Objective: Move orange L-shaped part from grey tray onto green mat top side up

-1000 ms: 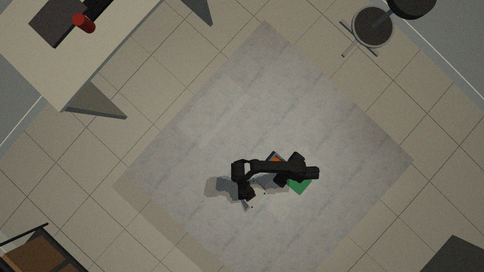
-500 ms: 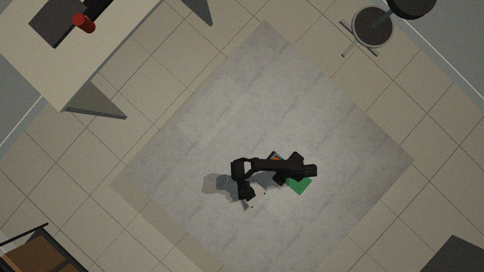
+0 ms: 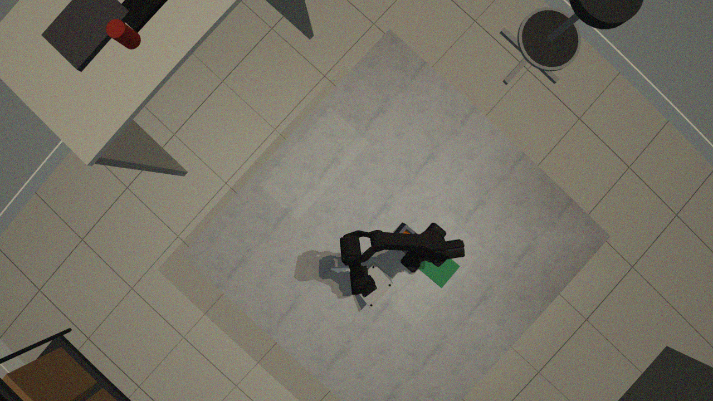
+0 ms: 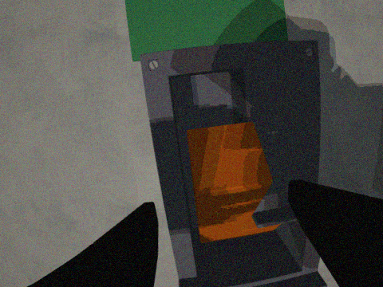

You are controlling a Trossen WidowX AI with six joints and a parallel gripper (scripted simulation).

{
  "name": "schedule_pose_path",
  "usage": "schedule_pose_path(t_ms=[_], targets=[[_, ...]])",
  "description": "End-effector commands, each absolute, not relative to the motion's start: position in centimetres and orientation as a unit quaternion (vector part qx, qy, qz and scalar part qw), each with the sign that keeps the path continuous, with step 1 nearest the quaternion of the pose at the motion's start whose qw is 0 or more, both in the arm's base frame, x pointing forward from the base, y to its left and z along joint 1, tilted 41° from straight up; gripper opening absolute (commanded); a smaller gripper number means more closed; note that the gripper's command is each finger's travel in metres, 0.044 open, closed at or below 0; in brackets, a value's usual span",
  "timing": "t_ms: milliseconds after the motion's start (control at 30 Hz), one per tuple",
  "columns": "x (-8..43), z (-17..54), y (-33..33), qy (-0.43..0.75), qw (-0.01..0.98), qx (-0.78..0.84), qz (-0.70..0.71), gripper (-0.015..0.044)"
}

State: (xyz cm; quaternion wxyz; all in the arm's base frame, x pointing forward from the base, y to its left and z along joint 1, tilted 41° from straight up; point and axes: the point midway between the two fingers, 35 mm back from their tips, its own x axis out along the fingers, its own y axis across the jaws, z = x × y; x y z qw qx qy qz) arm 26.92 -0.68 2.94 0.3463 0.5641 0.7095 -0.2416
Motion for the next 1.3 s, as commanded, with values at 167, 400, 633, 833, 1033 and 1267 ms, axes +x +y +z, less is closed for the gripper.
schedule_pose_path(t_ms=[167,400,633,833,1033,1267], targets=[[26.6,1.8,0.4,0.71,0.343,0.566,-0.241,0.028],[26.4,1.1,1.0,0.71,0.342,0.566,-0.241,0.028],[26.5,1.3,0.8,0.71,0.346,0.564,-0.241,0.0142],[26.5,1.3,0.8,0.71,0.346,0.564,-0.241,0.0102],[26.5,1.3,0.8,0.71,0.346,0.564,-0.241,0.0003],[26.6,1.4,0.7,0.71,0.345,0.564,-0.241,0.0]])
